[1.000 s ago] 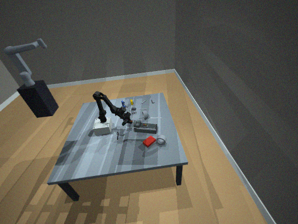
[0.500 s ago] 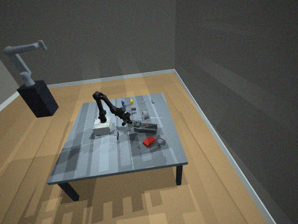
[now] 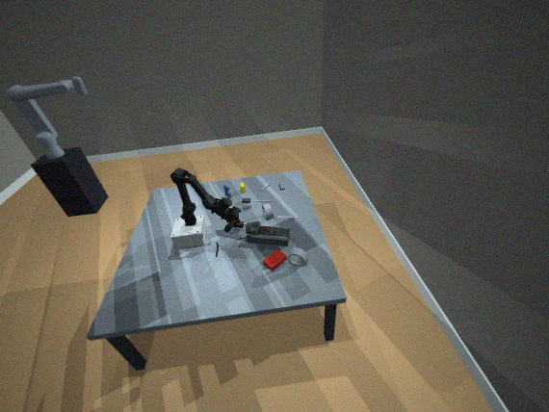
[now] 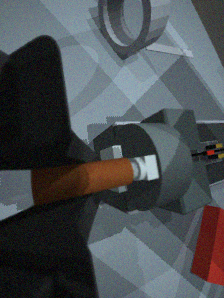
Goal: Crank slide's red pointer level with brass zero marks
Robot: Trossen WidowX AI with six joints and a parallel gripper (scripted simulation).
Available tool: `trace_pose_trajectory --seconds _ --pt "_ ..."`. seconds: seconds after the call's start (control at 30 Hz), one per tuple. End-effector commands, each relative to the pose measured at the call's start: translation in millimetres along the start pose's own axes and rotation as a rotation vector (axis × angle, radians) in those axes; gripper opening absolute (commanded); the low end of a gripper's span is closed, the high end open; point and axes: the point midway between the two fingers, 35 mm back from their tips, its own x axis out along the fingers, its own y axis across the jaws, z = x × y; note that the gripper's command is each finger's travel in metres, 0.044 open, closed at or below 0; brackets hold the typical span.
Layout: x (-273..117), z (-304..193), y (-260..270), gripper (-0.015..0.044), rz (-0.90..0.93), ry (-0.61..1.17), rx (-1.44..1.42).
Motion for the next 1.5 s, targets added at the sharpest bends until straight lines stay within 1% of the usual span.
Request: trace_pose_trajectory --seconds 0.0,1.47 --pt "0 0 -9 0.0 -0.028 -0.001 0.009" --pt "7 -8 -23 0.0 -0.029 -0.001 0.008"
